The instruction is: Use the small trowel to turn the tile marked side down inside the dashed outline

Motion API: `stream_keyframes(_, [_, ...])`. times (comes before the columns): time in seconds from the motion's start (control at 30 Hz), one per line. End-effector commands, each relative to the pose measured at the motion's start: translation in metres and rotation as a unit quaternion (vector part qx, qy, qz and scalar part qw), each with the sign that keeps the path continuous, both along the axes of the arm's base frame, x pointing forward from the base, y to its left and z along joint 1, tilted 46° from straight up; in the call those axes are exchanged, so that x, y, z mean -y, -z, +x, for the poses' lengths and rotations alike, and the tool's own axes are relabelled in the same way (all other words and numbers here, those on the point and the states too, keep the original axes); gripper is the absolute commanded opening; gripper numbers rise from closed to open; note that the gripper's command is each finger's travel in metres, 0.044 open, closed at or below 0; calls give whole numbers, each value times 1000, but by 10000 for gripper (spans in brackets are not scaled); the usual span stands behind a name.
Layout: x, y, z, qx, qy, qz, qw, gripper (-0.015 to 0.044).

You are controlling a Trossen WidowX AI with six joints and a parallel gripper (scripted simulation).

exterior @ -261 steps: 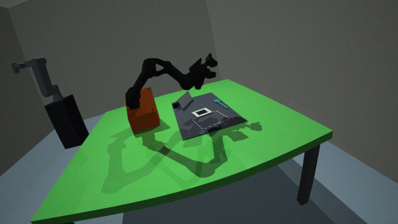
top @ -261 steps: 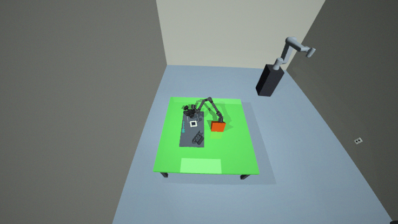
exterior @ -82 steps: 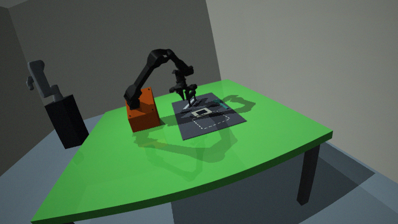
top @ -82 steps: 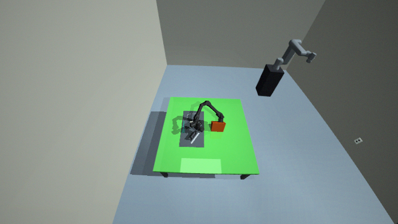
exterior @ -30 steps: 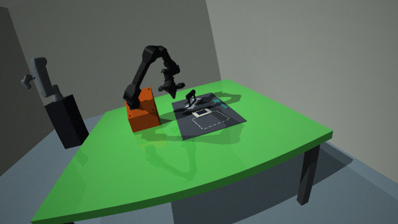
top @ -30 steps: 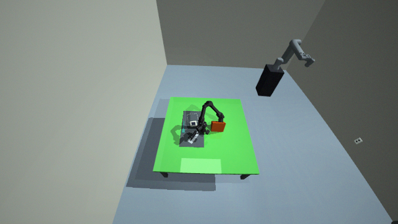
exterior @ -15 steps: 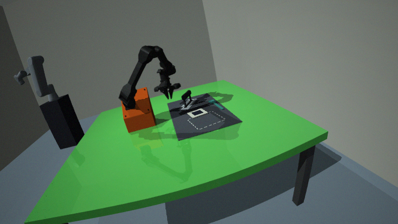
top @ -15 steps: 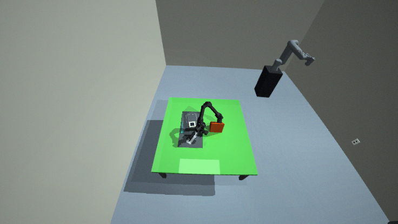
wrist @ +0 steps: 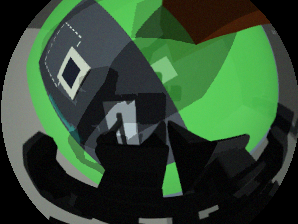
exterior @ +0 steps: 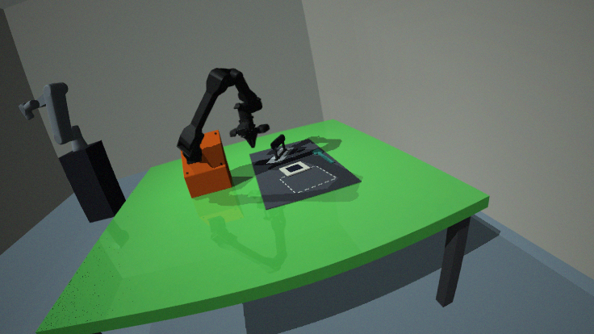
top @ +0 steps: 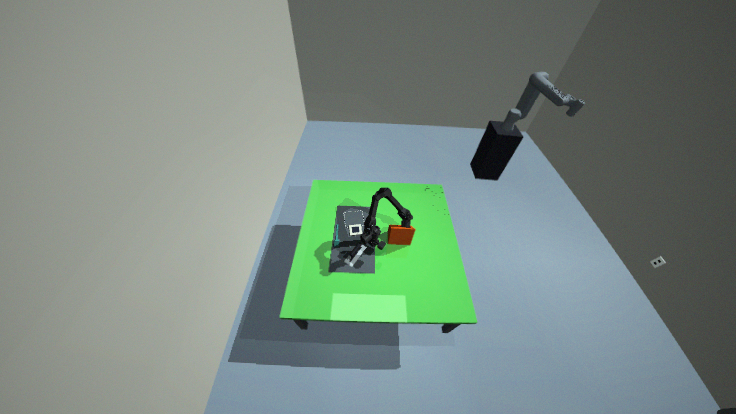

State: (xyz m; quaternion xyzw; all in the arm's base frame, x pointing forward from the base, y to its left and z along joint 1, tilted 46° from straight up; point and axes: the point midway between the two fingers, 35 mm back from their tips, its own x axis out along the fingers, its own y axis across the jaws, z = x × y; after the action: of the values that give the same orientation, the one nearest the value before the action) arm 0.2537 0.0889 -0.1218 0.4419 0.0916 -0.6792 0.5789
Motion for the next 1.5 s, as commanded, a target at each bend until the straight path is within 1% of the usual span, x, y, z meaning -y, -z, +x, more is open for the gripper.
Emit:
stream_keyframes(0.0, [0, 0, 0, 0, 0, 0, 1000, 0])
stream_keyframes(0.33, [0, 0, 0, 0, 0, 0, 1000, 0])
stream_keyframes(0.53, [-1, 0, 1, 0, 0, 0, 1000, 153])
stream_keyframes(0.67, [-15, 2, 29, 0, 0, 1, 1000, 257])
stream_keyframes(0.7, [-19, 2, 37, 0, 0, 1, 1000, 270])
stream_keyframes(1.07, [-49, -1, 118, 0, 0, 2, 1000, 270])
stream_keyframes(1.47, [-42, 8, 124, 0, 0, 2, 1000, 270])
